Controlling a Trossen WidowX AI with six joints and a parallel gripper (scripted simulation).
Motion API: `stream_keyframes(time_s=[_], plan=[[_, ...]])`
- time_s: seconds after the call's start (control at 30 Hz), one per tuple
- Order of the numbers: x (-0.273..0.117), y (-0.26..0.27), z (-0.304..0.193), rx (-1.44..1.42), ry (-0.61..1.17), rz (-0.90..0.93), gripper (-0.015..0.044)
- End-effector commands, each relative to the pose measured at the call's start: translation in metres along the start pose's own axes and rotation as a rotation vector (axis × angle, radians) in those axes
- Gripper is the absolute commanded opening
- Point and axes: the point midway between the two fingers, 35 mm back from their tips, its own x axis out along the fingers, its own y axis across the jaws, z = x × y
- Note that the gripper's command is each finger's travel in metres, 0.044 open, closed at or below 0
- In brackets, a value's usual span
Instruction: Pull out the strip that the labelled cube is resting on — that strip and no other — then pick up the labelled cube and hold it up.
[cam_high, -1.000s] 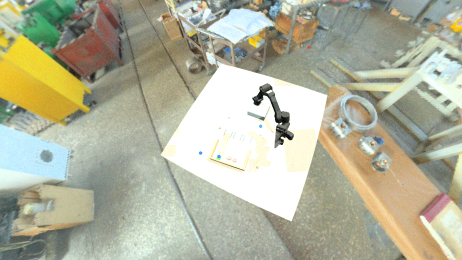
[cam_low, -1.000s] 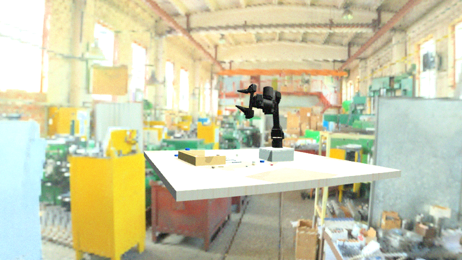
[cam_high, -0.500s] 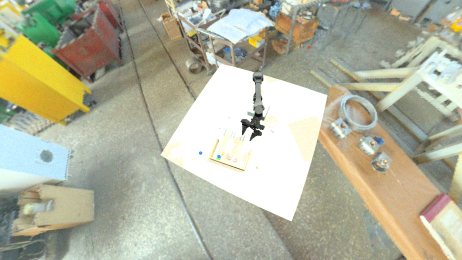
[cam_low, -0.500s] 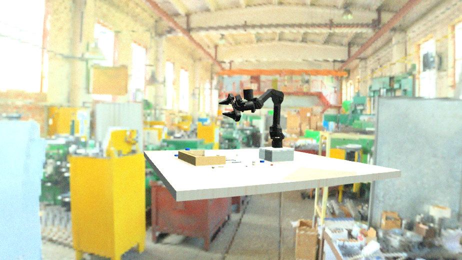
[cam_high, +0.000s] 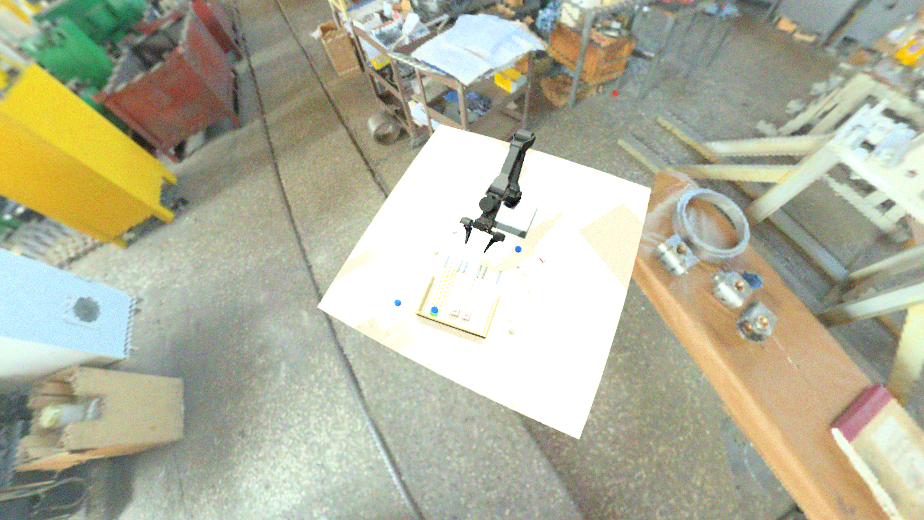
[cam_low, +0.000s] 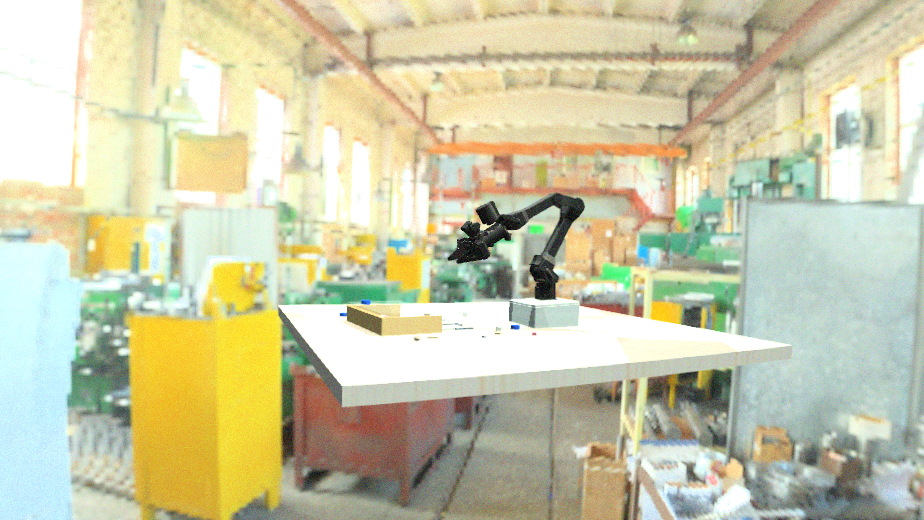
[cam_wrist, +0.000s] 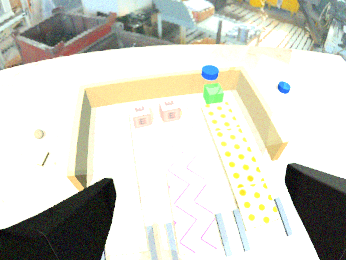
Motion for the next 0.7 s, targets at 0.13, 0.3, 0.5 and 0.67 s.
stream_keyframes(time_s=[0.13,0.3,0.5,0.67], plan=[[-0.004,-0.002,-0.015,0.08,0.036,0.018,0.04],[-0.004,-0.002,-0.015,0.08,0.036,0.018,0.04],[0.01,-0.002,-0.016,0.058,0.153,0.022,0.0295],[0.04,-0.004,-0.024,0.017,0.388,0.037,0.0164]])
